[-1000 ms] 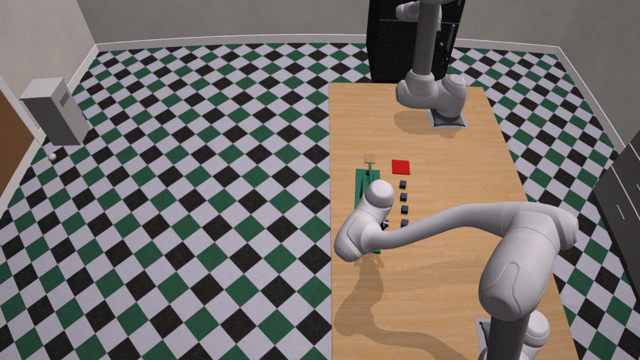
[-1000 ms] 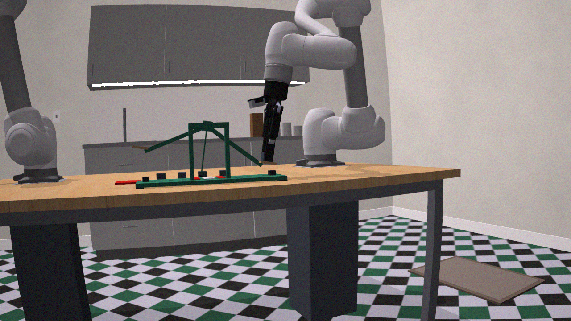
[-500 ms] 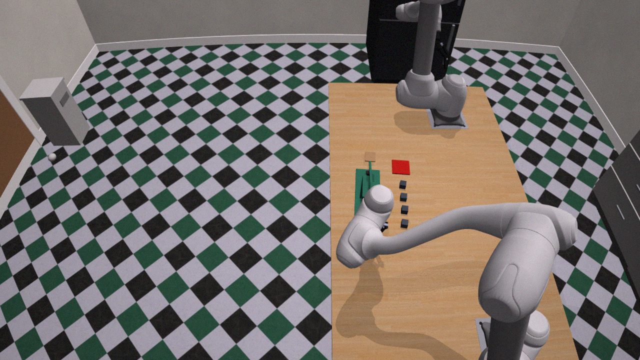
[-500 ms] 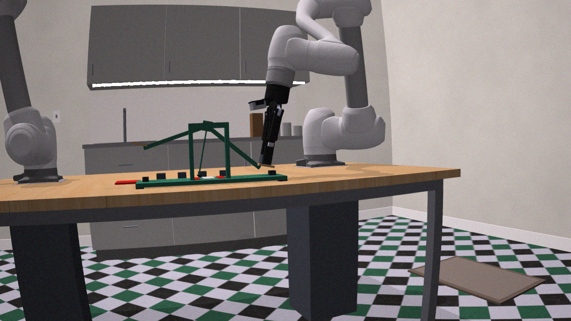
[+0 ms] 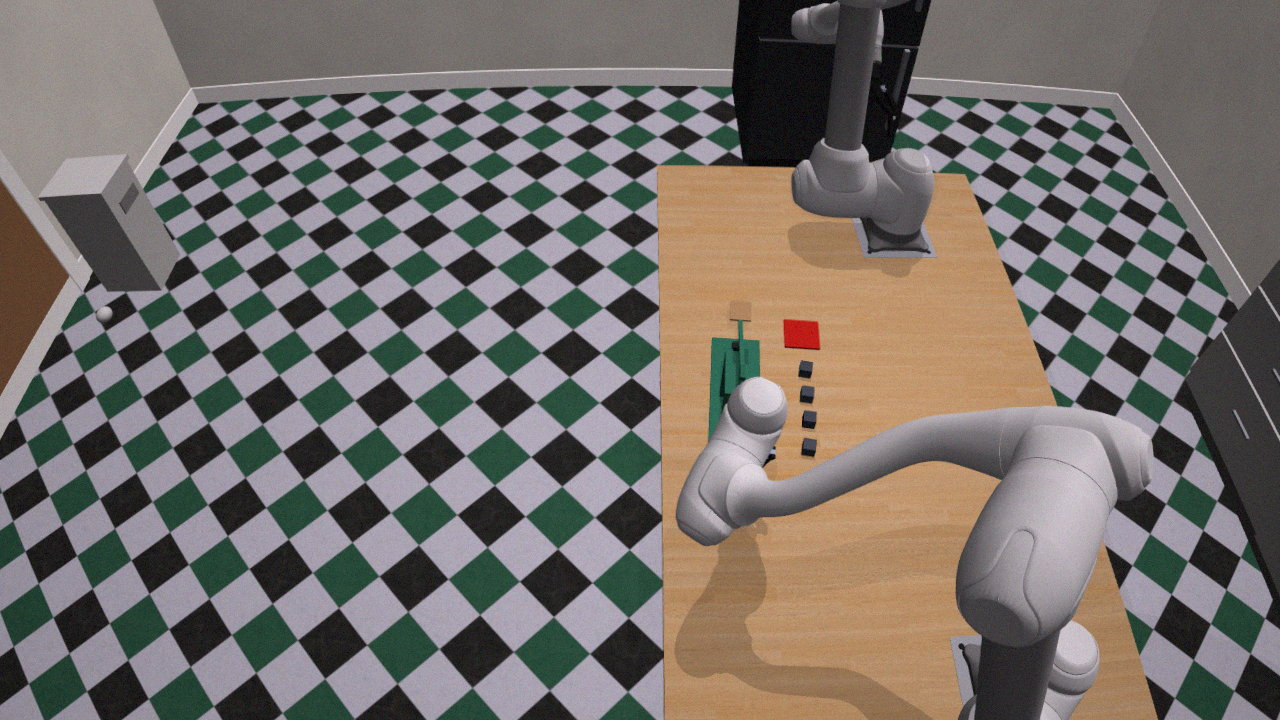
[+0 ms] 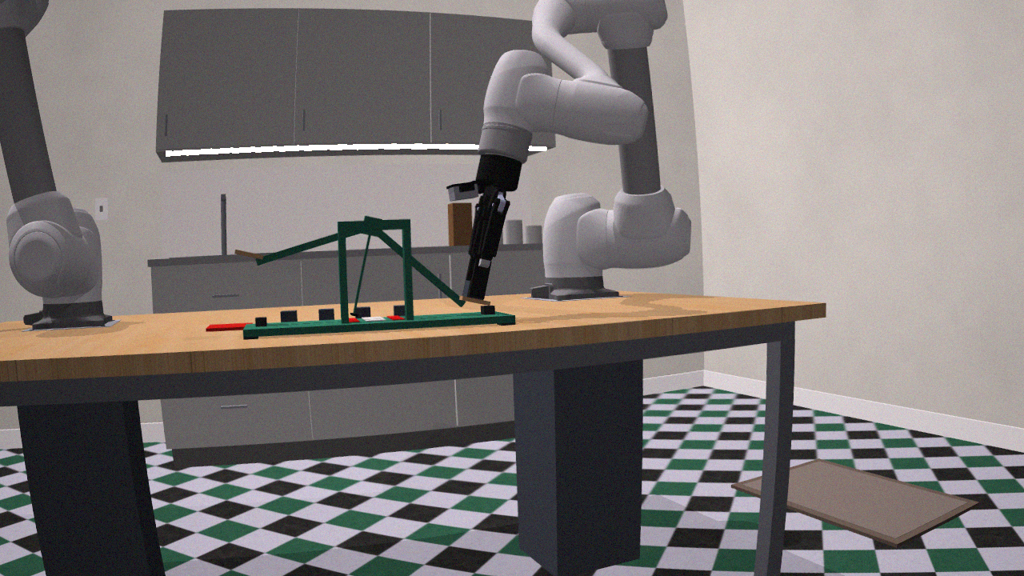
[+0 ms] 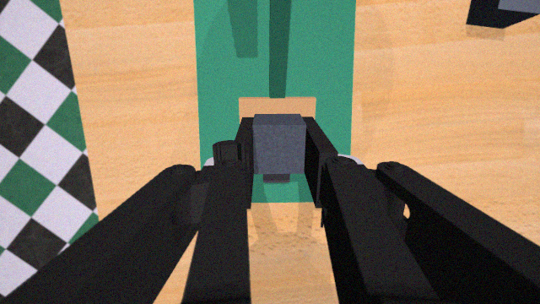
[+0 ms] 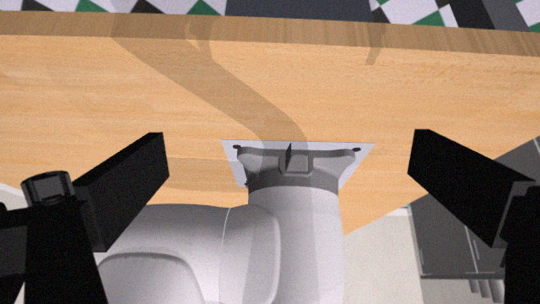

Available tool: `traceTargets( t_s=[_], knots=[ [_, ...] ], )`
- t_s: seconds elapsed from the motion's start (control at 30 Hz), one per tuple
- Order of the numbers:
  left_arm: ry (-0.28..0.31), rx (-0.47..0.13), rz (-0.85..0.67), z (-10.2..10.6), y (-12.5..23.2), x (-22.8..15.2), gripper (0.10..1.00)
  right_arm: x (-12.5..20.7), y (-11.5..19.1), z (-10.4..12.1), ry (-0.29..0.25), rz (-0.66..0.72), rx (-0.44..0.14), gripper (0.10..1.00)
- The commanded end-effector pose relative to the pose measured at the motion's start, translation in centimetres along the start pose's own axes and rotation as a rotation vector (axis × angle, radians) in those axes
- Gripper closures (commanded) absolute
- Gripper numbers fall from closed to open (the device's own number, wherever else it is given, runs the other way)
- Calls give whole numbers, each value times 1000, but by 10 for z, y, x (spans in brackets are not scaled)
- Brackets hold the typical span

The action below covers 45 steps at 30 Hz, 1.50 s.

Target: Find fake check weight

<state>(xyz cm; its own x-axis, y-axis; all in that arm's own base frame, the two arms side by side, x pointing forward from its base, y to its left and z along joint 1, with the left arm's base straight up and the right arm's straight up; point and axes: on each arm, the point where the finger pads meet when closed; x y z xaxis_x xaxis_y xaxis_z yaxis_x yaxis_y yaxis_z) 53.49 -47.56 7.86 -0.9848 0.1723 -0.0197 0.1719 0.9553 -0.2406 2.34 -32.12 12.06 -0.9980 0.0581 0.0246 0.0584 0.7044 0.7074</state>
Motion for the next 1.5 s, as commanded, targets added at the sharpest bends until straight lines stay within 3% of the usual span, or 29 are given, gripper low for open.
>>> traceTargets(
  t_s=[0.0,0.83,1.17,1.47],
  knots=[
    [-1,0,0,-1,0,0,855,0,0,-1,0,0,1,98],
    [-1,0,0,-1,0,0,855,0,0,-1,0,0,1,98],
    [-1,0,0,-1,0,0,681,0,0,-1,0,0,1,98],
    [-1,0,0,-1,0,0,638,0,0,-1,0,0,1,98]
  ],
)
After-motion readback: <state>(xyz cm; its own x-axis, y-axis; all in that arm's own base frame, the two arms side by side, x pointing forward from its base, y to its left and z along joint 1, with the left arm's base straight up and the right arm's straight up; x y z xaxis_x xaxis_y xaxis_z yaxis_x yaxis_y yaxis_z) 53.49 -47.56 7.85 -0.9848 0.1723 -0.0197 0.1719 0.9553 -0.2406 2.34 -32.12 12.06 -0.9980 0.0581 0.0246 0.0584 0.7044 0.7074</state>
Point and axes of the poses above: on each arm, the point where the finger pads meet when closed, its own z axis out along the fingers, its own x axis across the jaws, y = z × x, and after that the axes turned 5 degrees about z, right-handed
